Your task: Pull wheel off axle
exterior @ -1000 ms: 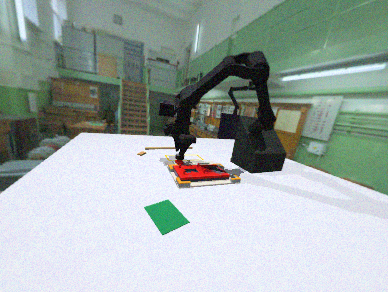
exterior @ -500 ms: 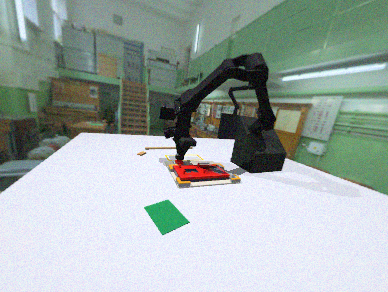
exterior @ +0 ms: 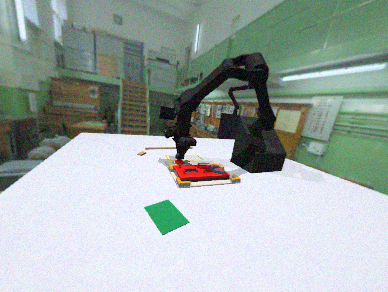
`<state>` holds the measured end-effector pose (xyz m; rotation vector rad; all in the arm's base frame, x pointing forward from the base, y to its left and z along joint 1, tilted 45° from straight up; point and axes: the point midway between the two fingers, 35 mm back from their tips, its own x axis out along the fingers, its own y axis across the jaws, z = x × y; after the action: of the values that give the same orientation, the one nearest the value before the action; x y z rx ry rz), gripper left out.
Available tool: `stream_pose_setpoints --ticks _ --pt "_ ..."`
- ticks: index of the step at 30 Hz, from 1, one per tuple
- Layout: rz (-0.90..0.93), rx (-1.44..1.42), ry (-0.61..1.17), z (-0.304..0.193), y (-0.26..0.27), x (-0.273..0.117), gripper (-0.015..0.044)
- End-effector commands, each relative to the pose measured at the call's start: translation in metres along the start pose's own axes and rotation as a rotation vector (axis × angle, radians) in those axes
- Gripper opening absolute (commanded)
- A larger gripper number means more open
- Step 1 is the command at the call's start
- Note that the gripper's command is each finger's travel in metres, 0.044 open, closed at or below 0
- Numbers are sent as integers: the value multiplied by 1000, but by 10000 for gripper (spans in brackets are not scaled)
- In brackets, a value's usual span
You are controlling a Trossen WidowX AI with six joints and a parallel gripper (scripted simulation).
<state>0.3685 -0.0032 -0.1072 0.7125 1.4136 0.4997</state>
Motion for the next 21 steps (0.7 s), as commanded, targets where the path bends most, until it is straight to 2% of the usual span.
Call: stream_pose_setpoints --ticks 1,21 --pt "-1 -5 0 0 0 -2 0" --pt "0 -4 0 1 0 -8 0"
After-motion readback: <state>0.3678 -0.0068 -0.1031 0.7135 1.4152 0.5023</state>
